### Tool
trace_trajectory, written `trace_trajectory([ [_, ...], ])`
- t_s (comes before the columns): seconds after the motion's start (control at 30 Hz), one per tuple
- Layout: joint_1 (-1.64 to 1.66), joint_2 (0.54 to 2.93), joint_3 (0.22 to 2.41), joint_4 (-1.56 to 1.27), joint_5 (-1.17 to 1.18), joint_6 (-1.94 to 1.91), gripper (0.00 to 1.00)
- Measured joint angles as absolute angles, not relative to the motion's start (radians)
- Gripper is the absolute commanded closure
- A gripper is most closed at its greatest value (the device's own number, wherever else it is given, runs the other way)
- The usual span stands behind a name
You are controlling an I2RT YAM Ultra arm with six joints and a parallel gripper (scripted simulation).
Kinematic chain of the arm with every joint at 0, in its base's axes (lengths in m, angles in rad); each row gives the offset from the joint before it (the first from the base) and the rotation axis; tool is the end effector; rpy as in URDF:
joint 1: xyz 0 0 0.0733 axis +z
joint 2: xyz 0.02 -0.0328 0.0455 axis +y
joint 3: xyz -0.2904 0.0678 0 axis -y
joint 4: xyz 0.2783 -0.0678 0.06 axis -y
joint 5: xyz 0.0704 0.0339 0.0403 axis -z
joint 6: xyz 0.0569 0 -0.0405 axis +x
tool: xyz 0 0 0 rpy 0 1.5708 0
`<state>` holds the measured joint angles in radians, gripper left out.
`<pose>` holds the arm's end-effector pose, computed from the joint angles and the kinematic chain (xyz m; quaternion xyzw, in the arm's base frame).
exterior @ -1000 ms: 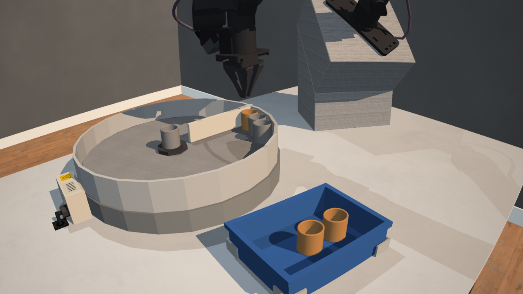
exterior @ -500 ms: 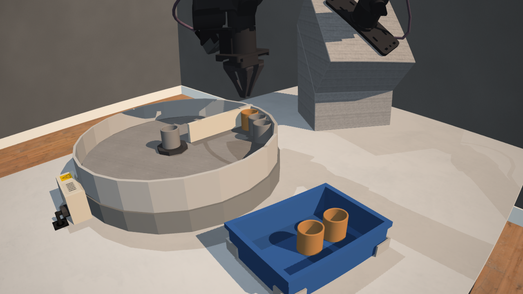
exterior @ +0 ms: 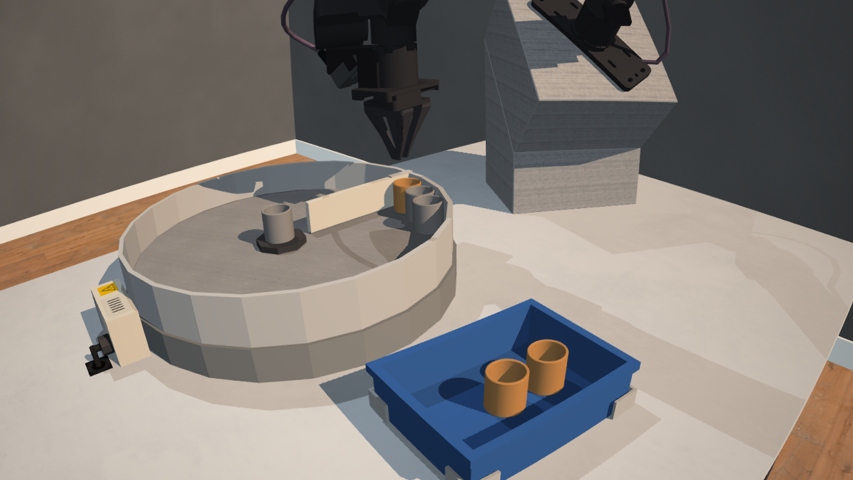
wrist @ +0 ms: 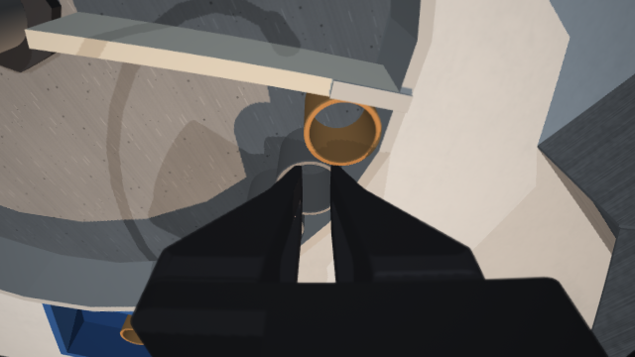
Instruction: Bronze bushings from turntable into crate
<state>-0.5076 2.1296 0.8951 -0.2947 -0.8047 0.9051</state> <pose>0.3061 -0.1221 0.0124 -0.5909 -0.7051 -0.3876 0.0585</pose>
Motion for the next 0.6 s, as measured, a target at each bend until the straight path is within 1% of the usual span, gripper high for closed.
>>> trace_trajectory([
  [0.6, -0.508, 2.130, 0.909, -0.298, -0.805, 0.908, 0.87],
])
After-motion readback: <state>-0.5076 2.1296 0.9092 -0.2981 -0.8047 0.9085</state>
